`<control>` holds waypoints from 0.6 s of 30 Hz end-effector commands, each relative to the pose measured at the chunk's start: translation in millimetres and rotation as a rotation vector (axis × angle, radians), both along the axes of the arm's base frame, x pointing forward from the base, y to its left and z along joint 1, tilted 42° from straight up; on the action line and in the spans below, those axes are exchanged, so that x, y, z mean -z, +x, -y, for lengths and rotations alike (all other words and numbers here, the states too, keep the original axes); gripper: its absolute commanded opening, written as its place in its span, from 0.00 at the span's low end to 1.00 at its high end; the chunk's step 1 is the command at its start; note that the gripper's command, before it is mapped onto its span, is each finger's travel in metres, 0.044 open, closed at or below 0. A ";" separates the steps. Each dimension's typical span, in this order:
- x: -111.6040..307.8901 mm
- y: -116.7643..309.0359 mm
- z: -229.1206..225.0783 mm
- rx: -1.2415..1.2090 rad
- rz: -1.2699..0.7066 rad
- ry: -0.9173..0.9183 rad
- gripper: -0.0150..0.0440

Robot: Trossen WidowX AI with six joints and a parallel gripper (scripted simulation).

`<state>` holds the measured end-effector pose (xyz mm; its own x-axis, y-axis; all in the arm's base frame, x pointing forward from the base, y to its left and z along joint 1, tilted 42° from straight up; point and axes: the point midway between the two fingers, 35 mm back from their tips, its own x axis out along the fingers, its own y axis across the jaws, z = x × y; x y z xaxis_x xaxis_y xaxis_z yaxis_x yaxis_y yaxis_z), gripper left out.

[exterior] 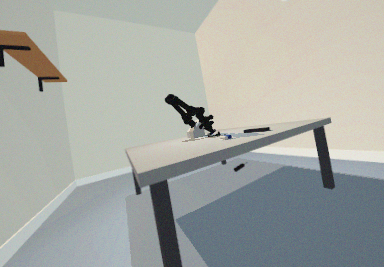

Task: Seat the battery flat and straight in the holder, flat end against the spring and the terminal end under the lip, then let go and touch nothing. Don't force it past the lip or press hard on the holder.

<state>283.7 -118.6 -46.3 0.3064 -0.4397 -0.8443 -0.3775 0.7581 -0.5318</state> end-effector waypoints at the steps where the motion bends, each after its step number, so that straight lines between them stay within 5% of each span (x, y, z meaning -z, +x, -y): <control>1: 1.5 -4.3 1.7 0.013 -0.018 -0.007 0.36; 18: 7.8 0.4 1.6 0.072 -0.090 -0.011 0.36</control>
<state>289.2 -118.3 -48.8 0.2399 -0.4581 -0.8559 -0.3701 0.7719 -0.5169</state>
